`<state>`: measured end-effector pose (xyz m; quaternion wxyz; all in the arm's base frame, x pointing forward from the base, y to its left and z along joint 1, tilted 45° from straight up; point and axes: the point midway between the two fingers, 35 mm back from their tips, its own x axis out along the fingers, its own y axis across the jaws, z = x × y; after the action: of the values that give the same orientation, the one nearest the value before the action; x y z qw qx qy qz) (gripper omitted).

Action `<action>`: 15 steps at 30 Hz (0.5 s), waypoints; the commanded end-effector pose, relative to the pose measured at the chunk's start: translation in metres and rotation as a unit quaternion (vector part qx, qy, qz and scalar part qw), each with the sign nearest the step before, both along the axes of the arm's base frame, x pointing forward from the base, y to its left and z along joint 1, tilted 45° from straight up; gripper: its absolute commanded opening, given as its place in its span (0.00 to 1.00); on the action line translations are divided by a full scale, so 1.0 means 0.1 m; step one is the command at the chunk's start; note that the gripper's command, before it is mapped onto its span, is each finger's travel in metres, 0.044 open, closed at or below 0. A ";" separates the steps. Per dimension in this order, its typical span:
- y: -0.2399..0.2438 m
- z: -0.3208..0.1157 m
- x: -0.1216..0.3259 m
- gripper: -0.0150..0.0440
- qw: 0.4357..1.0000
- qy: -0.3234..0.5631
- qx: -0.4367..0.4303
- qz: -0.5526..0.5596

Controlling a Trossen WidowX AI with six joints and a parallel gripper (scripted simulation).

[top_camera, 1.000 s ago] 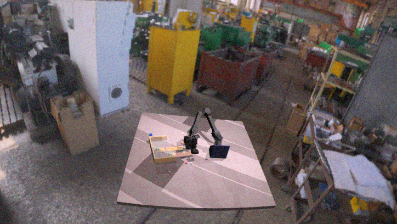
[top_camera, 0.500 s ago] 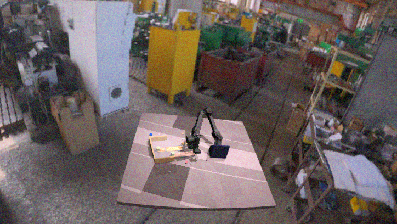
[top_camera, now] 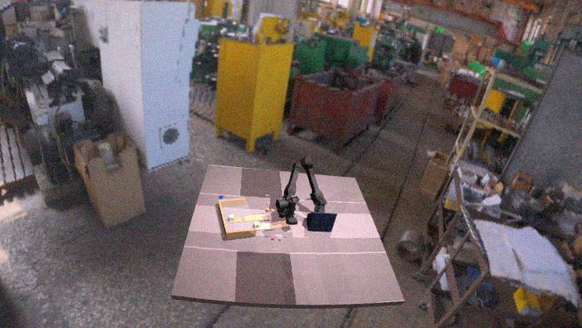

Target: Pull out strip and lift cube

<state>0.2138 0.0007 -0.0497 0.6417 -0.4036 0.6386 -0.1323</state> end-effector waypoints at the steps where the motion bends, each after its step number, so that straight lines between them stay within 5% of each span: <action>1: -0.07 -0.02 -0.13 0.25 1.000 0.012 -0.003 -0.006; 15: -0.14 0.02 -0.31 0.25 1.000 0.012 -0.003 -0.006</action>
<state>0.1934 -0.0071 -0.0460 0.6416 -0.4037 0.6387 -0.1321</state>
